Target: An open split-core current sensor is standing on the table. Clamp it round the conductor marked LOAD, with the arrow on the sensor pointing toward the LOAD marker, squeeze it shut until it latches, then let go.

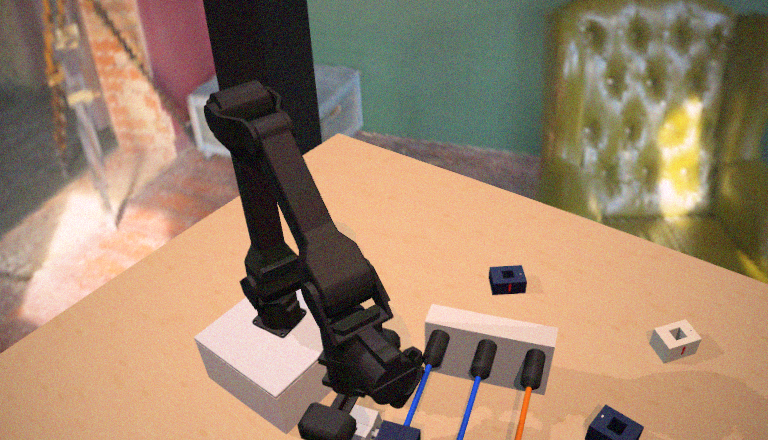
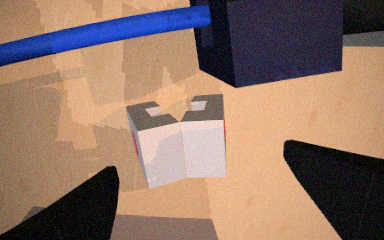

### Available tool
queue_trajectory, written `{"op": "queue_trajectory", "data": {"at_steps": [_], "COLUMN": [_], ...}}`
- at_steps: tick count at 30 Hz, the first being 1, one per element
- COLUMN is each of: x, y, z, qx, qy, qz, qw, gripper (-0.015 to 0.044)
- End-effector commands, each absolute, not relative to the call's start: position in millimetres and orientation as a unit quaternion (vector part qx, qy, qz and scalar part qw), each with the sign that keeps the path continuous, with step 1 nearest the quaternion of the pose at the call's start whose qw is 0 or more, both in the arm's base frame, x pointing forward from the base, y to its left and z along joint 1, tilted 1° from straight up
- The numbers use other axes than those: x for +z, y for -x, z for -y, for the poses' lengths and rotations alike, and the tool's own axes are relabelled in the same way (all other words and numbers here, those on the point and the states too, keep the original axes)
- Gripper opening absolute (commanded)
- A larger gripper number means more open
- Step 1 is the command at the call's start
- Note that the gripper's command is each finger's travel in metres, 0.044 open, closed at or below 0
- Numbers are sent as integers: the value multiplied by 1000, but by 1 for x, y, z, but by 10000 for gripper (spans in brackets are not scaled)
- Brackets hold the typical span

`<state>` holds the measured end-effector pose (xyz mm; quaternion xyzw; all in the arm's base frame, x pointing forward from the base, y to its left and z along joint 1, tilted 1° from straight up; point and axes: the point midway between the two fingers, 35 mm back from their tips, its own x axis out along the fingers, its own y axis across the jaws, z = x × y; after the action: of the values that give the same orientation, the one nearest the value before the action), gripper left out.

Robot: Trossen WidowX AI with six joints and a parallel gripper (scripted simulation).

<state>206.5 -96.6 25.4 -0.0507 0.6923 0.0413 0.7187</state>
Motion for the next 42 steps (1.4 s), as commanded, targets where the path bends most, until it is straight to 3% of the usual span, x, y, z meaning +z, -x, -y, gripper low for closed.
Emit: {"op": "queue_trajectory", "data": {"at_steps": [1,13,17,34,42], "x": [18,1,5,5,35], "y": [-205,-204,-205,-205,-210], "z": [96,95,96,96,98], "qx": [44,44,42,42,42], "qy": [52,52,51,51,51], "qz": [-694,-694,-693,-693,-693], "qw": [716,716,718,718,718], "gripper": [440,440,335,222,12]}}
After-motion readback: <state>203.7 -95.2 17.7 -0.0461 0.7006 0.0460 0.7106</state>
